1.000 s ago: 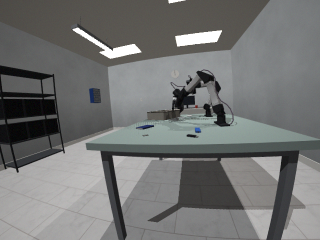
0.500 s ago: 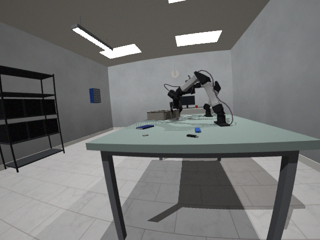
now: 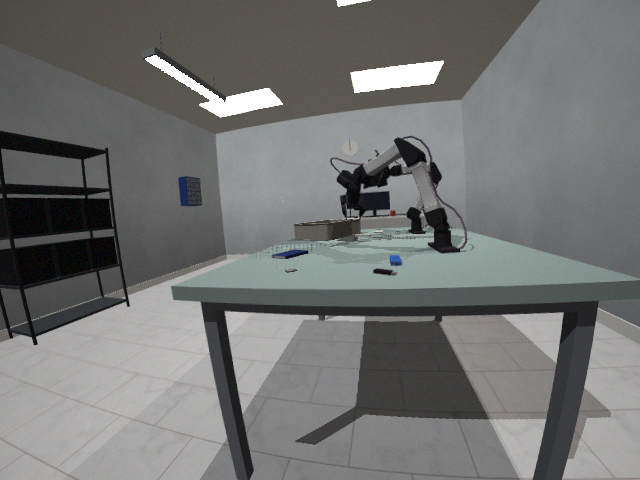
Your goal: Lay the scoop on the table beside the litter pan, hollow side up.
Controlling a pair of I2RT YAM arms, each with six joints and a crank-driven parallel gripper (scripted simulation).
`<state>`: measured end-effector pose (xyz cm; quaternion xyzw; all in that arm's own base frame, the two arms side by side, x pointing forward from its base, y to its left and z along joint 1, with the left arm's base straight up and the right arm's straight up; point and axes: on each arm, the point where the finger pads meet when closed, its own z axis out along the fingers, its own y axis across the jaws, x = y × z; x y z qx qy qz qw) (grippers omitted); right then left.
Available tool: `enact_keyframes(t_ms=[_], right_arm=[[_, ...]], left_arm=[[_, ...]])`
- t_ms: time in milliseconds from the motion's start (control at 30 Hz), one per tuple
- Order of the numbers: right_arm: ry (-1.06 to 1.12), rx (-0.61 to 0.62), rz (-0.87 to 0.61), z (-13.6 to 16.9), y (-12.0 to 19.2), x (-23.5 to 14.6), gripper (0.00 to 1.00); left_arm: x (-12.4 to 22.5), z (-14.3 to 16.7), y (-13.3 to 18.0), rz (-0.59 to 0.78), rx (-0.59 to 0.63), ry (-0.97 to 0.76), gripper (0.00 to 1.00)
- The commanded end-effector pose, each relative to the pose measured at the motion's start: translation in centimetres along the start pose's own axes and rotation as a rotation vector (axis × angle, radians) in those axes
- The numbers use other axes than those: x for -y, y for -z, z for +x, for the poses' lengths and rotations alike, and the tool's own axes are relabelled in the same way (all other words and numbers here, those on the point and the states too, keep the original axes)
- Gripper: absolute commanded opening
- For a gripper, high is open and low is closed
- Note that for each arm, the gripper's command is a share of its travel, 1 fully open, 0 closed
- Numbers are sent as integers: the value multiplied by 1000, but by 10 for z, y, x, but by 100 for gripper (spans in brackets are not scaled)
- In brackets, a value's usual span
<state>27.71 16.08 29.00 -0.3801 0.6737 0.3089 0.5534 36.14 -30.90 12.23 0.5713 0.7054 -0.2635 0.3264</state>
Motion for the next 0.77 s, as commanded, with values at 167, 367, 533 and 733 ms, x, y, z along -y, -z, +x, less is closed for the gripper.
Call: enact_keyframes(t_ms=[167, 367, 533, 733], right_arm=[[-11, 1, 12, -2, -2, 3, 100], [-2, 4, 6, -3, -1, 1, 100], [-2, 4, 6, -3, -1, 1, 100], [-2, 4, 6, -3, -1, 1, 100]], left_arm=[[-1, -27, 15, -24, 48, -34, 79], [-1, -27, 16, -24, 48, -34, 79], [-1, -27, 16, -24, 48, -34, 79], [-1, -27, 16, -24, 48, -34, 79]])
